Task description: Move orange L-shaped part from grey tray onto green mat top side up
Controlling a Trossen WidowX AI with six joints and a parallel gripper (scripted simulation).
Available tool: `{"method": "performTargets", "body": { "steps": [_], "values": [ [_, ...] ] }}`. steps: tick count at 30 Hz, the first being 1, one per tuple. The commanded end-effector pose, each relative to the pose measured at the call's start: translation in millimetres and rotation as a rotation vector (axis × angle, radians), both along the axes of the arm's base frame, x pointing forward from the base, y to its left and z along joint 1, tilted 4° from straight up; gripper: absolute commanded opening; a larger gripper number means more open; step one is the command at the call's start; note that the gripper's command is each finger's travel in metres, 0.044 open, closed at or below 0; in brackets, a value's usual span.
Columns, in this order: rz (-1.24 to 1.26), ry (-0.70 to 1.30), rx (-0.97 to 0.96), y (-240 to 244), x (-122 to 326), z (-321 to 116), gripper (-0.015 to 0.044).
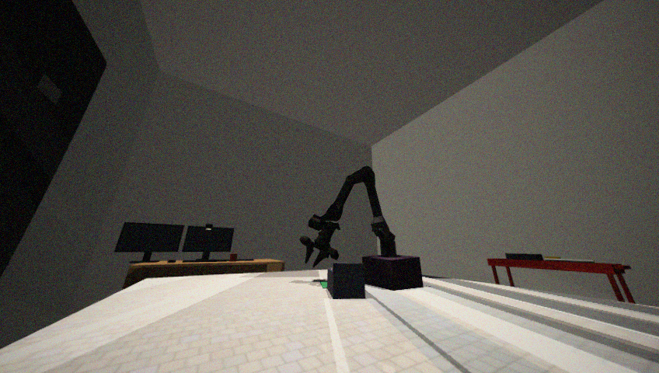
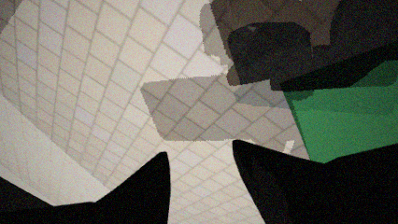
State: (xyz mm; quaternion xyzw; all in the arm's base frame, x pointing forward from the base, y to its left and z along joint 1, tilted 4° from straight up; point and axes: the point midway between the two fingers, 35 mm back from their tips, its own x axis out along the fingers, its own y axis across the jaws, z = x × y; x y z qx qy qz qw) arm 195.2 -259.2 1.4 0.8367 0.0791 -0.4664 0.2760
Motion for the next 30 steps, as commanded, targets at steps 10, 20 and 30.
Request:
{"method": "performTargets", "body": {
  "steps": [10,20,30],
  "values": [
    [0.914,0.23,-0.254,135.2,106.5,42.6,0.018],
    [1.627,0.367,-0.476,262.4,117.6,85.7,0.018],
    [1.892,0.416,-0.567,305.4,105.2,104.3,0.018]
  ]
}}
